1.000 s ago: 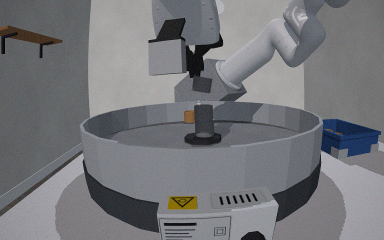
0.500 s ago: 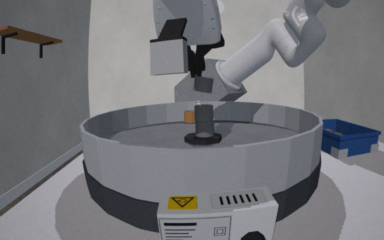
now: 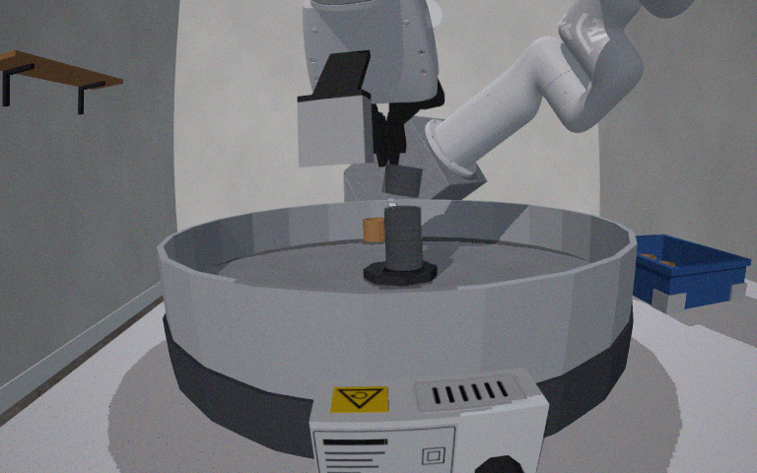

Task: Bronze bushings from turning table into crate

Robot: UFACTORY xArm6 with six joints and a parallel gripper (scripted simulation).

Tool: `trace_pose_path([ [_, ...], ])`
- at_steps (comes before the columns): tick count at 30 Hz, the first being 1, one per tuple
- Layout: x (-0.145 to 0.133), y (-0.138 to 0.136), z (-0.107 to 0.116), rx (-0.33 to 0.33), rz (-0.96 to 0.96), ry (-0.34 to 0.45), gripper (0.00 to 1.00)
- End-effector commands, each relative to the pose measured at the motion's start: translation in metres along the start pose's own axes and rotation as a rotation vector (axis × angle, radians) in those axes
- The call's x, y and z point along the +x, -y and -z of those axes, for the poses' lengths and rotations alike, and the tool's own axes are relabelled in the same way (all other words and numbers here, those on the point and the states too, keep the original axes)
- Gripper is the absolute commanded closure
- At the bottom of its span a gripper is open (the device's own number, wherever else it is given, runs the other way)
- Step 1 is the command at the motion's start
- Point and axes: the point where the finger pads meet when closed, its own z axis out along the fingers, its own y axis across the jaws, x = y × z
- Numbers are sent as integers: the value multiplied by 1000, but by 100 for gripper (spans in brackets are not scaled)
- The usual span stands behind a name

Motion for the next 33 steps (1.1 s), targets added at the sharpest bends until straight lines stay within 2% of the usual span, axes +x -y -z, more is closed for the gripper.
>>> trace_pose_path([
  [1,0,0,1,-2,0,-3,100],
  [33,4,2,-3,-2,0,-3,100],
])
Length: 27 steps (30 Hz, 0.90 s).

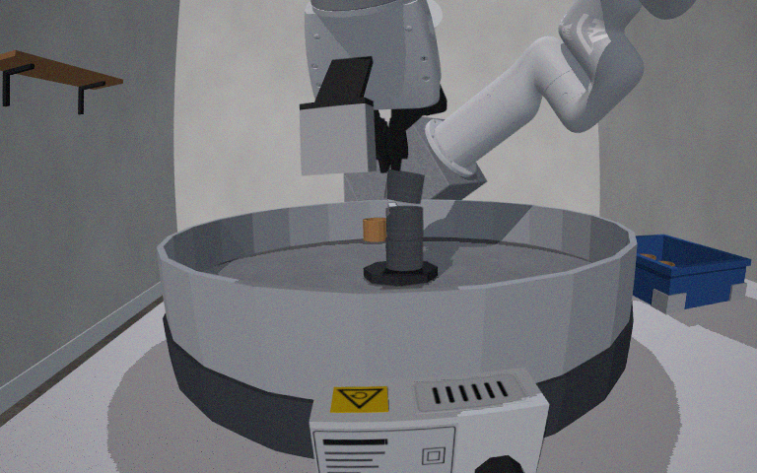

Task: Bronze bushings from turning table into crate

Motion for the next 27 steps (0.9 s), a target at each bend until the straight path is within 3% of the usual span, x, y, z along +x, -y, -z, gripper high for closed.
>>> trace_pose_path([
  [1,1,0,1,-2,0,-3,100],
  [18,1,0,0,-2,0,-3,100],
  [19,1,0,0,-2,0,-3,88],
  [27,1,0,0,-2,0,-3,88],
])
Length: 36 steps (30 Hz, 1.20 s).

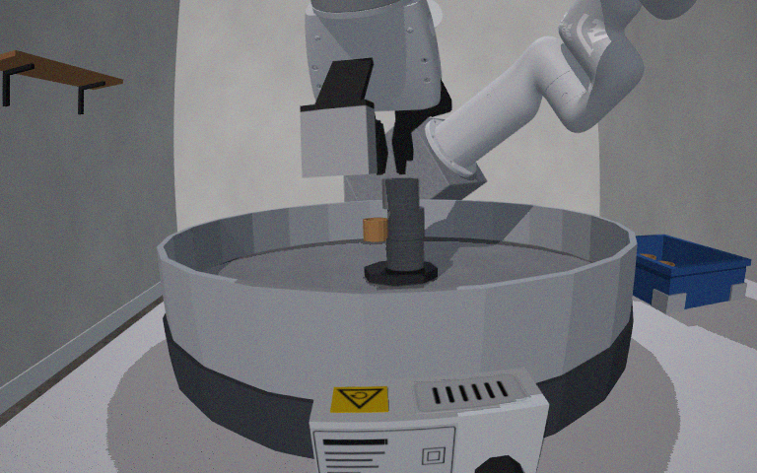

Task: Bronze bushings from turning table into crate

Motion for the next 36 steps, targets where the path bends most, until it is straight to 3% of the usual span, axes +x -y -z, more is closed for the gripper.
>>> trace_pose_path([
  [1,0,0,1,-2,0,-2,88],
  [26,0,0,2,-2,0,-2,88],
  [36,-15,0,19,-2,0,-2,88],
])
